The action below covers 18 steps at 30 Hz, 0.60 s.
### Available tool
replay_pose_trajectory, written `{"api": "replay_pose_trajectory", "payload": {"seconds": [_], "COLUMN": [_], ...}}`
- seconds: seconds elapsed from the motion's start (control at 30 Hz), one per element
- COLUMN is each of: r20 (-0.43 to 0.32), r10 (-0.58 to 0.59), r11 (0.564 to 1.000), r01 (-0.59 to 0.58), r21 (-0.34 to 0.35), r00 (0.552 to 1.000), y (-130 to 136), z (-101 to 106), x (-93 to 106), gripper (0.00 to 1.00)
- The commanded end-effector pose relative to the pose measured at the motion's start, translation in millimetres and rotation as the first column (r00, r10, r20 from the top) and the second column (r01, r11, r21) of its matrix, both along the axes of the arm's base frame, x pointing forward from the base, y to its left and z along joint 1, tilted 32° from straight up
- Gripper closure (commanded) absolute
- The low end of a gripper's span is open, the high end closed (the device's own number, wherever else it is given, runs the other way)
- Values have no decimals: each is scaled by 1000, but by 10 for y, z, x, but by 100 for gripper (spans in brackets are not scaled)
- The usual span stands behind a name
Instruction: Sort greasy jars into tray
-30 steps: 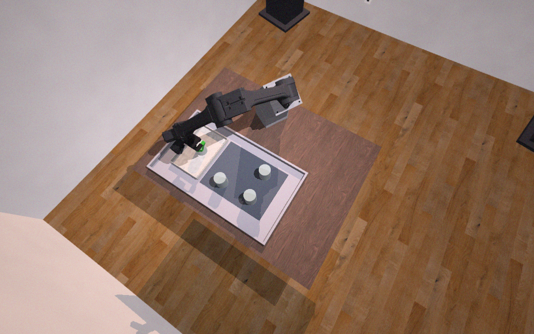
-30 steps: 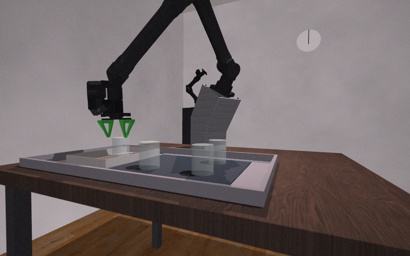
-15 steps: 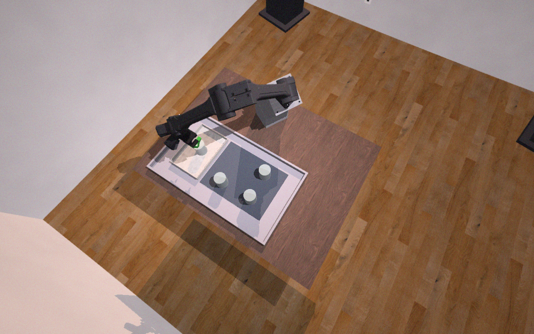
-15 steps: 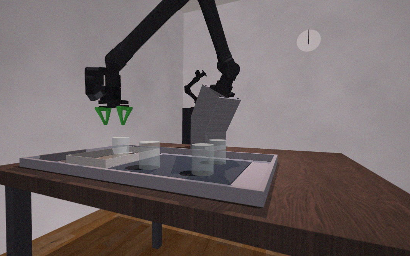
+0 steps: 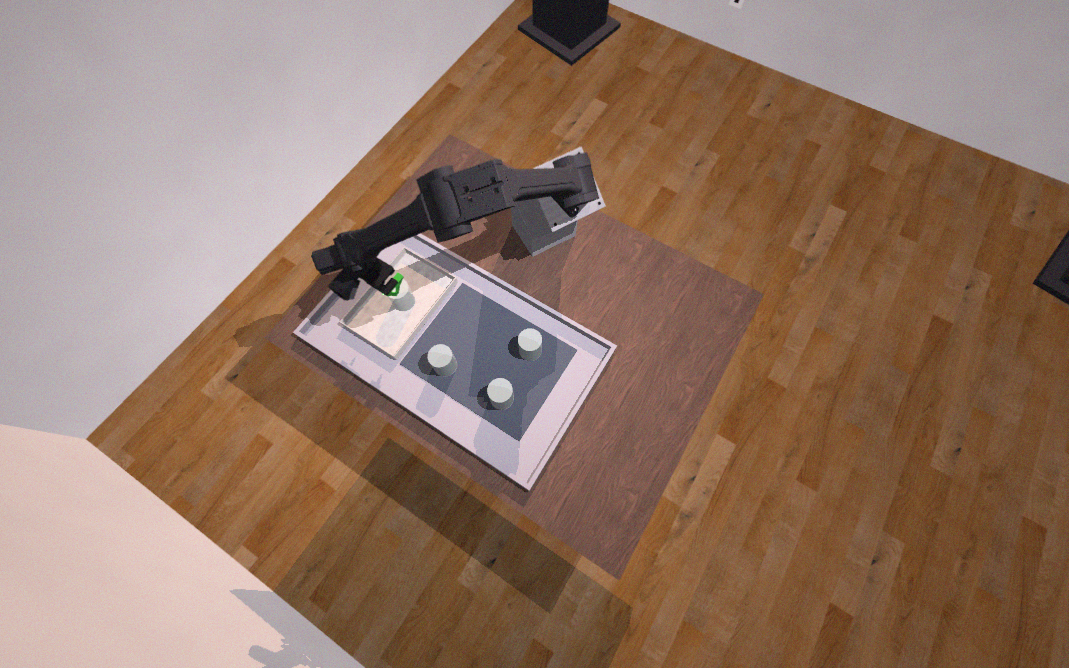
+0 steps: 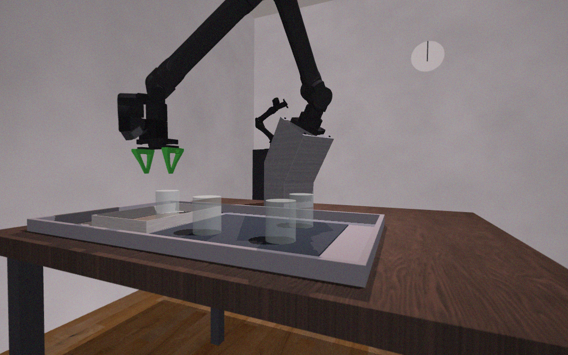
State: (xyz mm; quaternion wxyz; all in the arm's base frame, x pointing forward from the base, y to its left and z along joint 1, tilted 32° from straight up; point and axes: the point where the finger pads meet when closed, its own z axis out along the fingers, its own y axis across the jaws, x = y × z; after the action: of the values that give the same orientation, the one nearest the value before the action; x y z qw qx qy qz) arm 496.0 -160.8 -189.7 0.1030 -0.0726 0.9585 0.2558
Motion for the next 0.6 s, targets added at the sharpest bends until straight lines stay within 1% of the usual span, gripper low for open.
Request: {"api": "replay_pose_trajectory", "payload": {"seconds": [0.0,0.5,0.53,0.57], "r20": [16,16,16,16], "r10": [-7,-7,-7,-7], "r11": [1000,1000,1000,1000], "r01": [7,7,7,7], "r21": [-9,-9,-9,-9], "r00": [1000,1000,1000,1000], "y": [-111,-111,-108,-108], "z": [96,96,100,100], "x": [25,25,-109,-109], "gripper": [0,0,0,0]}}
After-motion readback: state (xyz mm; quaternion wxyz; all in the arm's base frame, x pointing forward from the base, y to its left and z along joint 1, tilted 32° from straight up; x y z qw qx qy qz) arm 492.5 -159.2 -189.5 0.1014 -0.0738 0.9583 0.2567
